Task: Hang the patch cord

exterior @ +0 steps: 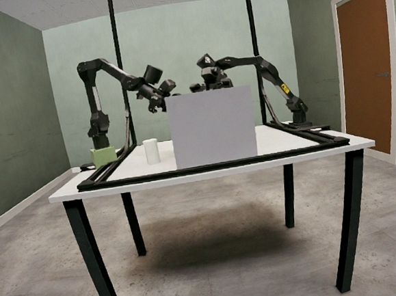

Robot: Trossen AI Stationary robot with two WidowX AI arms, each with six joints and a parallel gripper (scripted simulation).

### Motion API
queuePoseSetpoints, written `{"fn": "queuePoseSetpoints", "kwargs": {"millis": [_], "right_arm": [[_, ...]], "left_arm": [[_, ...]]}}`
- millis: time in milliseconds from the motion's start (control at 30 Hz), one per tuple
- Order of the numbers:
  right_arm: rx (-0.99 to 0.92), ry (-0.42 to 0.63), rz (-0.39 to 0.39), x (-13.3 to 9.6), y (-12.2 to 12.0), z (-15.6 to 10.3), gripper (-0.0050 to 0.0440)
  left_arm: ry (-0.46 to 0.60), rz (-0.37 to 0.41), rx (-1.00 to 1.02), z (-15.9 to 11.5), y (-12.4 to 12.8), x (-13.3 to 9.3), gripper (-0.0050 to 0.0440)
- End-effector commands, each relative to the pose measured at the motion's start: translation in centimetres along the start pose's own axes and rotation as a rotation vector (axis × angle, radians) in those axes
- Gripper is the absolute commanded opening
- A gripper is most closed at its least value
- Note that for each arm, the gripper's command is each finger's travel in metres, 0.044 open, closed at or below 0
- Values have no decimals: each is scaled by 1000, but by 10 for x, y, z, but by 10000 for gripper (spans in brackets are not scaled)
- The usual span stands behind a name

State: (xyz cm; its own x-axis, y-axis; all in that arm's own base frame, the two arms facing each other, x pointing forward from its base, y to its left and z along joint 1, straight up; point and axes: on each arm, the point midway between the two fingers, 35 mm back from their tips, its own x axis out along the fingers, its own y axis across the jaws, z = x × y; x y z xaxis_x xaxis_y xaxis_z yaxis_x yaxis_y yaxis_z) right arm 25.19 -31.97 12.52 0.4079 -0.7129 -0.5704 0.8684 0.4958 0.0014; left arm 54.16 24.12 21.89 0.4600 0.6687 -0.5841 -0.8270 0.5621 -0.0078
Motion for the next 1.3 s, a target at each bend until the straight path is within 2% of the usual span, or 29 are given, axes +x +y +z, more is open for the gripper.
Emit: {"fn": "queuePoseSetpoints", "kwargs": {"millis": [0,1267], "right_arm": [[2,-17,2,-3,0,7,40],[2,-17,2,-3,0,7,40]], "left_arm": [[-30,-2,-19,16,5,-9,25],[-39,18,-33,25,19,-9,25]]}}
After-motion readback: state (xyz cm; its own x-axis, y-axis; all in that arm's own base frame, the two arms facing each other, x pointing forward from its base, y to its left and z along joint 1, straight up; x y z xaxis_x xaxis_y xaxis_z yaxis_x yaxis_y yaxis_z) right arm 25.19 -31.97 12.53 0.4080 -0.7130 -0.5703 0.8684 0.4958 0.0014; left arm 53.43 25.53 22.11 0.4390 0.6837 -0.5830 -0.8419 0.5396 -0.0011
